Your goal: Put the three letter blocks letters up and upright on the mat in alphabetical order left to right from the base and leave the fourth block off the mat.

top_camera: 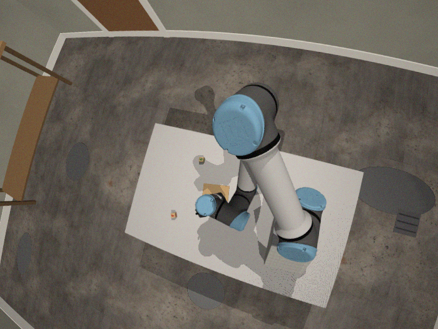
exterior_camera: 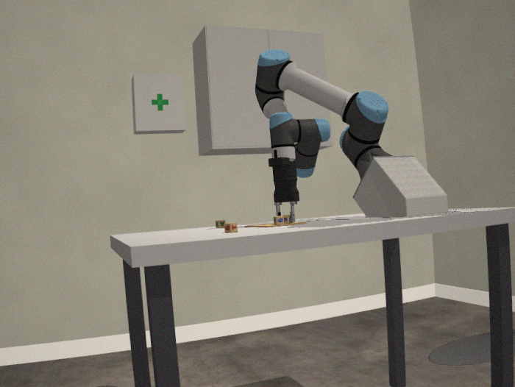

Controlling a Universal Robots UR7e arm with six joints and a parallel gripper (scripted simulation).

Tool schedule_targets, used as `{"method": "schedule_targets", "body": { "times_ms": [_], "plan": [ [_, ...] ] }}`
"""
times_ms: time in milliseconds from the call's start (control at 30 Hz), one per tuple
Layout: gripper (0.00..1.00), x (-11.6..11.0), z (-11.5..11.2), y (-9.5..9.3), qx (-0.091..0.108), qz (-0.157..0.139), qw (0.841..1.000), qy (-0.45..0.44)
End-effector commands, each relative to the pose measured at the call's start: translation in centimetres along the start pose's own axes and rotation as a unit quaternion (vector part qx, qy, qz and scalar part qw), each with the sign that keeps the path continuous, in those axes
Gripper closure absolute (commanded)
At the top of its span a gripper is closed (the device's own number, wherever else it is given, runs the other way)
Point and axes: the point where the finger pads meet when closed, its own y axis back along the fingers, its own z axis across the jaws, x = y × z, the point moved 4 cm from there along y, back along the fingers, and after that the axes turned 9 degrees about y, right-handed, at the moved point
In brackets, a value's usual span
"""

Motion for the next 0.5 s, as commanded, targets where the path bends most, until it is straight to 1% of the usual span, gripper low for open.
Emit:
{"method": "schedule_targets", "body": {
  "times_ms": [0, 400, 433, 467],
  "plan": [
    [0.21, -0.03, -0.18, -0.03, 0.001, 0.000, 1.000, 0.001],
    [0.21, -0.03, -0.18, -0.03, 0.001, 0.000, 1.000, 0.001],
    [0.51, -0.03, -0.18, -0.03, 0.001, 0.000, 1.000, 0.001],
    [0.51, -0.03, -0.18, -0.03, 0.001, 0.000, 1.000, 0.001]
  ]
}}
